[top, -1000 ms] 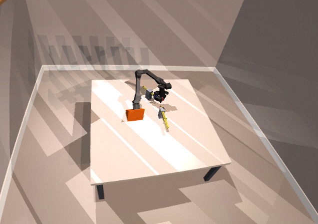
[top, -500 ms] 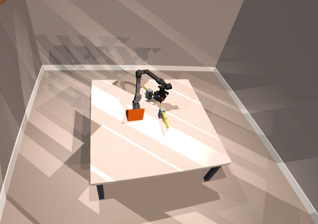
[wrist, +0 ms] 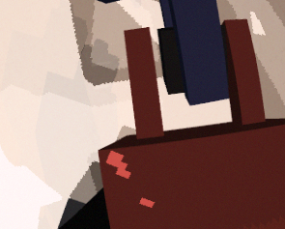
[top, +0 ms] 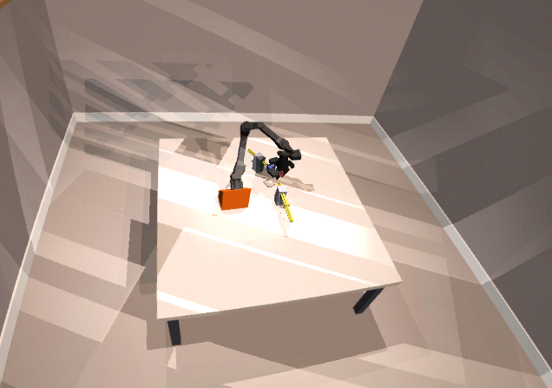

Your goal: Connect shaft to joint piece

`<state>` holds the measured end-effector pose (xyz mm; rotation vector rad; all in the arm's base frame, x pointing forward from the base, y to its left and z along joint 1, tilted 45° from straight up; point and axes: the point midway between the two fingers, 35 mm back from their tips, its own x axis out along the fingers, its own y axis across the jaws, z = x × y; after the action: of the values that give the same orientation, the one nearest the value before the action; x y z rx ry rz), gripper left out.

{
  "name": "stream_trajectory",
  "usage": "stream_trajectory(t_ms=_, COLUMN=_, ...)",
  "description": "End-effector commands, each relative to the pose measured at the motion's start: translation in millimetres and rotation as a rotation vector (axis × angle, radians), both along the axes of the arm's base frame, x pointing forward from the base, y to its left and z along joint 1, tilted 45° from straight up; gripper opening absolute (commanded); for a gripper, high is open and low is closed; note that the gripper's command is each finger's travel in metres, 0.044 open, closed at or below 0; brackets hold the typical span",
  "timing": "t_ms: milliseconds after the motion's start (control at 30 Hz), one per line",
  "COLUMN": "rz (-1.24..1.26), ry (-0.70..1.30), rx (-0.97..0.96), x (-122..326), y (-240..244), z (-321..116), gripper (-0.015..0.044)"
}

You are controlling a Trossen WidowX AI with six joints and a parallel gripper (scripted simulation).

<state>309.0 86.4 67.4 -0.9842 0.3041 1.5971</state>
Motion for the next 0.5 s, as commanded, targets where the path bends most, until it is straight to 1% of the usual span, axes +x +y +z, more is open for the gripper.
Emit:
stream_trajectory(t_ms=0, rz=-0.033, ry=0.063, rx=0.052, x=-2.6, y=0.5, z=-3.1, gripper=0.0000)
stream_trajectory(t_ms=467, rz=-0.125, ry=0.205, rx=0.194, x=-9.5, y=2.8, z=-10.1, gripper=0.0000)
